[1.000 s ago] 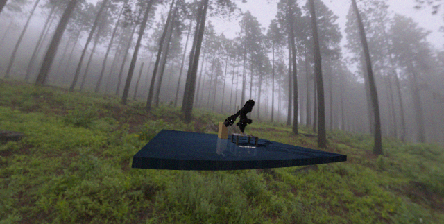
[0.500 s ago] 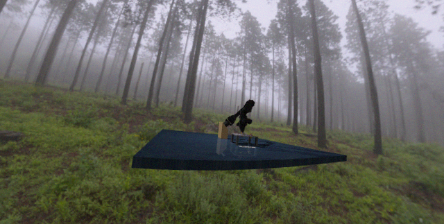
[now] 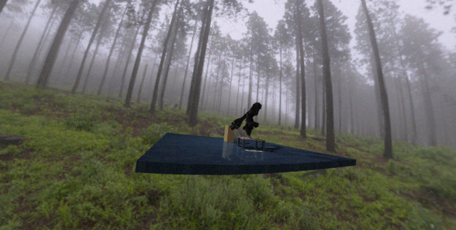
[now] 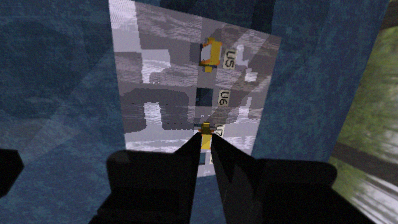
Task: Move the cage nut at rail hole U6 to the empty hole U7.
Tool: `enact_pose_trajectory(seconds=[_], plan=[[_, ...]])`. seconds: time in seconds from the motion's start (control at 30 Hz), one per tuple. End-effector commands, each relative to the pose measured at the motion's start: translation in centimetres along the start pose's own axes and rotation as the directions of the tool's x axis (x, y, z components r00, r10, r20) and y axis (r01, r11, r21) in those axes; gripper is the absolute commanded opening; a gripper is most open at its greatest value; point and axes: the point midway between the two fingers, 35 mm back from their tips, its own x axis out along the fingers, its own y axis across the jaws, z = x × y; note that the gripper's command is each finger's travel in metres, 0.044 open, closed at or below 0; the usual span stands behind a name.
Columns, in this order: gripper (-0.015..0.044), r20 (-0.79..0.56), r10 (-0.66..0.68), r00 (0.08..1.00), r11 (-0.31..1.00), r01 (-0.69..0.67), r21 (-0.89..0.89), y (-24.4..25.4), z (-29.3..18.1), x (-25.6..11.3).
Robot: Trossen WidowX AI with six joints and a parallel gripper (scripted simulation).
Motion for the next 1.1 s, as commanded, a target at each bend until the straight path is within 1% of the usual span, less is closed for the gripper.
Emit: enact_pose_trajectory(seconds=[0.0, 1.07], plan=[[0.0025, 0.0, -0.004, 1.0, 1.0, 0.004, 0.004, 0.05, -0.02, 0.04], [0.0025, -0.001, -0.041, 0.999, 0.999, 0.041, 0.005, 0.29, -0.11, 0.09]])
